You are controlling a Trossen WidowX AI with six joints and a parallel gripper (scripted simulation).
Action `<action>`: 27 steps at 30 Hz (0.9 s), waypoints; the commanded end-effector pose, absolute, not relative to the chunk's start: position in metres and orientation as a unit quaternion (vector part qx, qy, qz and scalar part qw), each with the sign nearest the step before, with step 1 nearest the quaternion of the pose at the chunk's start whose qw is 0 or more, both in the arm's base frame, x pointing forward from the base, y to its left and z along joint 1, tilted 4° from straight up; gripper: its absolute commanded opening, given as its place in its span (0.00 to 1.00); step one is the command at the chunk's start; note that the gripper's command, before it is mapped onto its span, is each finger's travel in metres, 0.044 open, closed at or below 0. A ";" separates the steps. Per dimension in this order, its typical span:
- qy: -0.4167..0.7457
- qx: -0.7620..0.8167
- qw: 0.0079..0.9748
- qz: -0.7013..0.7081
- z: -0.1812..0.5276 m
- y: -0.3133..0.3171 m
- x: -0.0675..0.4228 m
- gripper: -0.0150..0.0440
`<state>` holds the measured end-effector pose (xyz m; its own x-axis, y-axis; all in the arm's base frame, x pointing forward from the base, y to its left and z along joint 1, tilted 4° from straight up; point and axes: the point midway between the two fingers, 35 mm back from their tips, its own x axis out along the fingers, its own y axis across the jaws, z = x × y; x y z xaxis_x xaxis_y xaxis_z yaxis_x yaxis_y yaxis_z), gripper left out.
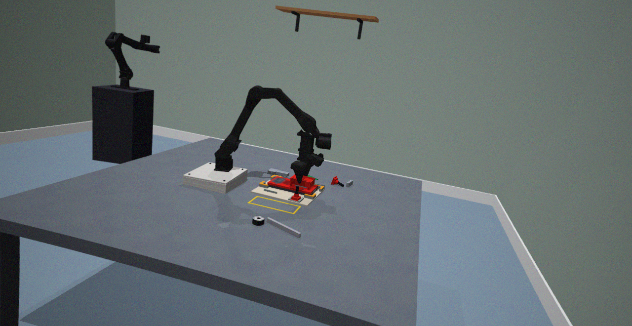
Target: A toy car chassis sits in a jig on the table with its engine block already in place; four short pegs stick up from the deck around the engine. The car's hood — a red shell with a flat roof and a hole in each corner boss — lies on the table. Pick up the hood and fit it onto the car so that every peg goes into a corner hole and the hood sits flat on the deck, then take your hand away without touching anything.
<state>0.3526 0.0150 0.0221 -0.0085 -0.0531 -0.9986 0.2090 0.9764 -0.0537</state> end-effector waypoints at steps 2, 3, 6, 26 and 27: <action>0.705 0.055 0.701 -0.093 0.018 0.015 0.352 0.25; 0.705 0.055 0.701 -0.093 0.017 0.015 0.352 0.25; 0.705 0.055 0.701 -0.093 0.016 0.015 0.352 0.25; 0.705 0.056 0.701 -0.094 0.015 0.015 0.352 0.61; 0.705 0.056 0.701 -0.094 0.015 0.015 0.352 0.65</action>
<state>0.3523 0.0146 0.0148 -0.0103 -0.0533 -0.9985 0.2098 0.9762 -0.0543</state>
